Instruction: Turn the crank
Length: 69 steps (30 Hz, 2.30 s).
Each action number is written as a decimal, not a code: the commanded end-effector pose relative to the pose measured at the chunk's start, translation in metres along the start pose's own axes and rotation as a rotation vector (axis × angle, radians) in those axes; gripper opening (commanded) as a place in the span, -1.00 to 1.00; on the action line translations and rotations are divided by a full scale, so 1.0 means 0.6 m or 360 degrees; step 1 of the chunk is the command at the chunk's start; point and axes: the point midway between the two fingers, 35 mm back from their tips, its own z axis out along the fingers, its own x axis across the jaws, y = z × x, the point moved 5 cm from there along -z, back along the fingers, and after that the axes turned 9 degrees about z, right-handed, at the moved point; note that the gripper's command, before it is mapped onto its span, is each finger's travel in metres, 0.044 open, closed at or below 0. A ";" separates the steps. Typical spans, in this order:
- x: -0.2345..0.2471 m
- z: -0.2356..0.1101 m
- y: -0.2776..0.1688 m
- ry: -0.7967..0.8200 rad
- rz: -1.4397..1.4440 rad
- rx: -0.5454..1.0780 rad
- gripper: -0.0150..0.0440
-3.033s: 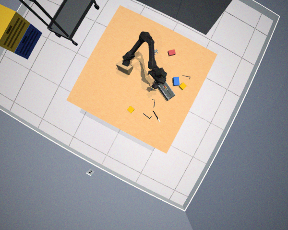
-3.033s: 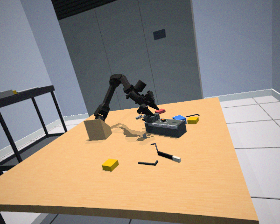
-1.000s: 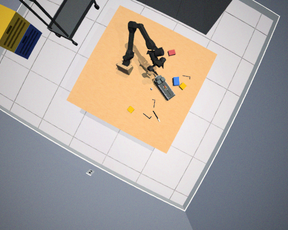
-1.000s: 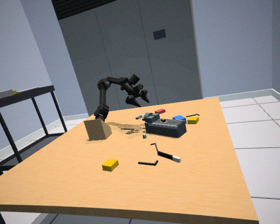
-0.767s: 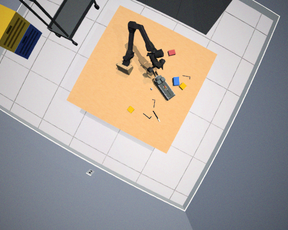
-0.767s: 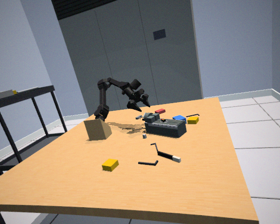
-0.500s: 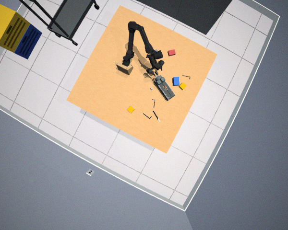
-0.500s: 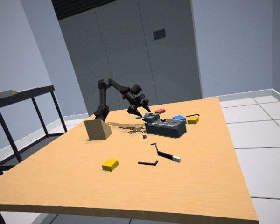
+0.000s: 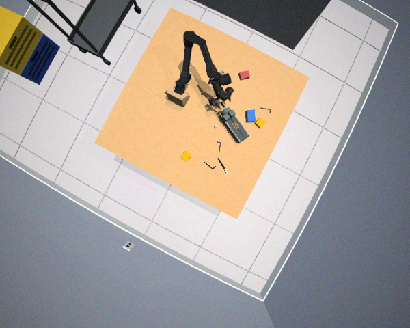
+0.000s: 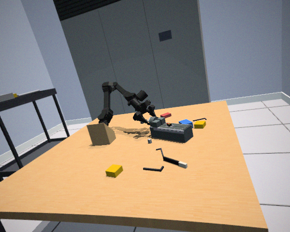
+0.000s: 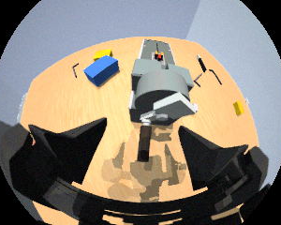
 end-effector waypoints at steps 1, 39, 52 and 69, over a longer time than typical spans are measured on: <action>-0.008 0.010 -0.011 -0.0021 0.0009 0.0013 1.00; -0.016 0.052 -0.058 -0.0017 0.0012 0.0014 -0.16; -0.017 0.053 -0.058 -0.0017 0.0012 0.0014 -0.49; -0.035 0.062 -0.063 -0.0017 0.0012 0.0014 -0.49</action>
